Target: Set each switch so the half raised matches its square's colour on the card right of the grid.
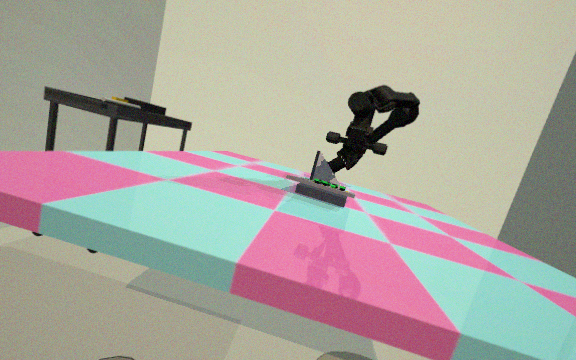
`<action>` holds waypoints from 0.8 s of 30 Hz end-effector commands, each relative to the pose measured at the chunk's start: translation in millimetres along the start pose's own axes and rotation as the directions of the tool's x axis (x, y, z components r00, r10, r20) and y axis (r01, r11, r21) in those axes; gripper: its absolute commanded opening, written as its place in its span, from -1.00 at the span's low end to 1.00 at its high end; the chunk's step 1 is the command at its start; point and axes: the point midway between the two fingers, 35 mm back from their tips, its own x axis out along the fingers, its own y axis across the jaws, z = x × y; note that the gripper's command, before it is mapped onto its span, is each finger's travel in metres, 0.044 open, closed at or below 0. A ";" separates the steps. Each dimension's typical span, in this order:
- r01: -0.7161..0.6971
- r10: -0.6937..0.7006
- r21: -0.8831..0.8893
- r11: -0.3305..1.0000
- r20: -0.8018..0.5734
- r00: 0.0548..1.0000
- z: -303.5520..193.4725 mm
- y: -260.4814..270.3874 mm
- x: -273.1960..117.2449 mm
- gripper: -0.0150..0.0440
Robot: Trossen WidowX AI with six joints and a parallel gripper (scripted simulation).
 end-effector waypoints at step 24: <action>0.003 -0.003 -0.002 1.000 -0.028 1.000 17.2 -25.3 42.1 -0.49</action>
